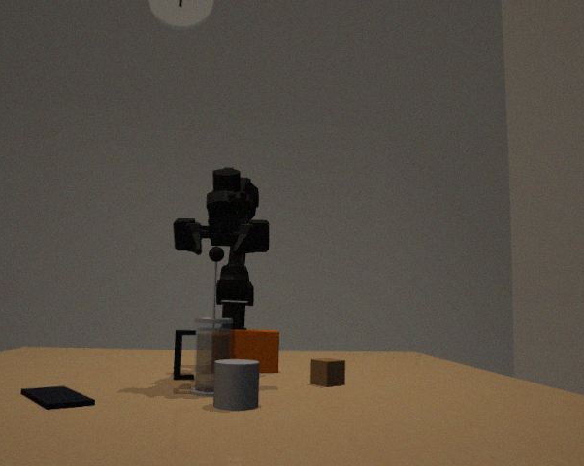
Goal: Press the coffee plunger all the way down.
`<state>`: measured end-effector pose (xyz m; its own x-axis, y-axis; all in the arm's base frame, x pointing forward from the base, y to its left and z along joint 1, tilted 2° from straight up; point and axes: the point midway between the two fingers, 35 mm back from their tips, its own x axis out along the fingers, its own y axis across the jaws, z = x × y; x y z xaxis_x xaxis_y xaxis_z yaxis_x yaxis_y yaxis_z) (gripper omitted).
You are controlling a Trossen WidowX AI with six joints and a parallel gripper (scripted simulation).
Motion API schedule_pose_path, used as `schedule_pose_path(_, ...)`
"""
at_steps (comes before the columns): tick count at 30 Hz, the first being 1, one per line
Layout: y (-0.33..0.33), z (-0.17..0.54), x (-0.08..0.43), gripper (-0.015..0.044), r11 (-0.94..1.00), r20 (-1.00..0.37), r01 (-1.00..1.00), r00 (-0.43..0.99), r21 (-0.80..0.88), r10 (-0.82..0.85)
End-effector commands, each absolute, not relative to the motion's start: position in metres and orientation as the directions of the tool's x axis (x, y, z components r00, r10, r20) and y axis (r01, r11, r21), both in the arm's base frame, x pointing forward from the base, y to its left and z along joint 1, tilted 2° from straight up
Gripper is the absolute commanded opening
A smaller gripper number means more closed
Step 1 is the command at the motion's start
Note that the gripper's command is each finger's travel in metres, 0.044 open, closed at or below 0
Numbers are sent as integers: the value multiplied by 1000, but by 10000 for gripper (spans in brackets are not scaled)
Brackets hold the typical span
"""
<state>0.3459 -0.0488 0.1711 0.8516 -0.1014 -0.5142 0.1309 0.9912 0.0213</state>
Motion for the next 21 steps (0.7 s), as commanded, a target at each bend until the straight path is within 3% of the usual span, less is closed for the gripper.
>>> schedule_pose_path(1,-50,171,346,230,991,-514,134,851,16,-107)
schedule_pose_path(6,-50,171,346,118,991,-514,134,851,16,-107)
schedule_pose_path(21,-50,164,348,117,991,-514,134,851,16,-107)
